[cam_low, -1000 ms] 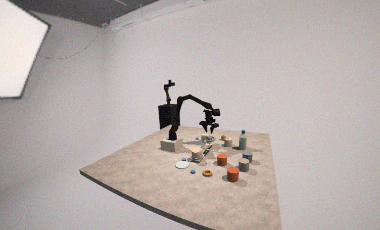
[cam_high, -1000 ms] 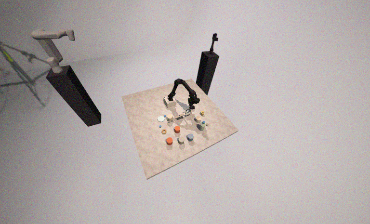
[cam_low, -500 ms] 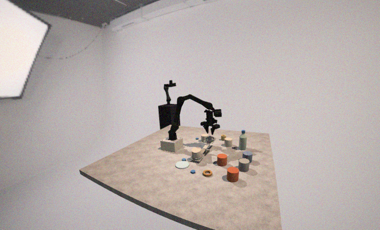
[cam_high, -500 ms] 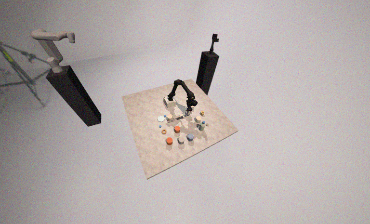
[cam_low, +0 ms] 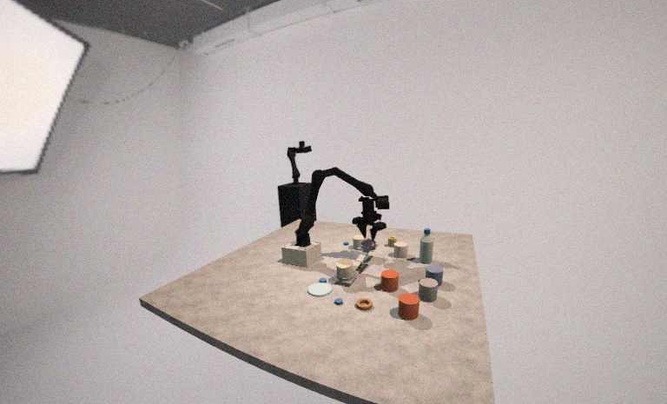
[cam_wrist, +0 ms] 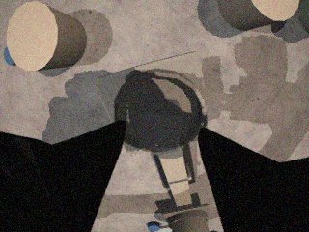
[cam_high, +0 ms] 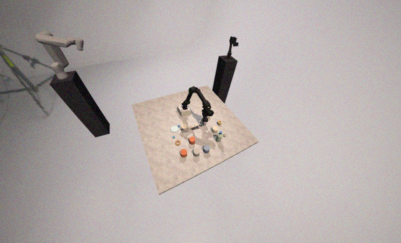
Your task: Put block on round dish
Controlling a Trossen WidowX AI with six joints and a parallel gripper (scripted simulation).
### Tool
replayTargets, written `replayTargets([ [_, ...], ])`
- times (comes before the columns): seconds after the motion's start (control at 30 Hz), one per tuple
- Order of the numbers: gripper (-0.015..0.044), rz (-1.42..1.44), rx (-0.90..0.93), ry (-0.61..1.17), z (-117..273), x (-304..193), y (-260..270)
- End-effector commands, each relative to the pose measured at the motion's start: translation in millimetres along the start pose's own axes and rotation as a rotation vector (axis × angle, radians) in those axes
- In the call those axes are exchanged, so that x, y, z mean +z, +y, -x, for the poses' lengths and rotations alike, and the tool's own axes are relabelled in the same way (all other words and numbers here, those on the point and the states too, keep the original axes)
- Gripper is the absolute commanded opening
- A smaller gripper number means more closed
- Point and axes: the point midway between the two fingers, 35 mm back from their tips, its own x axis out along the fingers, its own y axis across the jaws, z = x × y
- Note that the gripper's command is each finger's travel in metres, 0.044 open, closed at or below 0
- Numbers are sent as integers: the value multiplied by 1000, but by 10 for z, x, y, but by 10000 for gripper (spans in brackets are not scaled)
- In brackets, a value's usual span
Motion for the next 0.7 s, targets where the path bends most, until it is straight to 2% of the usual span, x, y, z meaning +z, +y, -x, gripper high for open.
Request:
replayTargets([
  [0.0, 260, 2, 7, 10, -108, -16, 8],
  [0.37, 260, 2, 7, 10, -259, -22, 14],
  [0.5, 155, 2, 7, 10, -259, -22, 14],
  [0.67, 122, 2, 7, 10, -259, -22, 14],
])
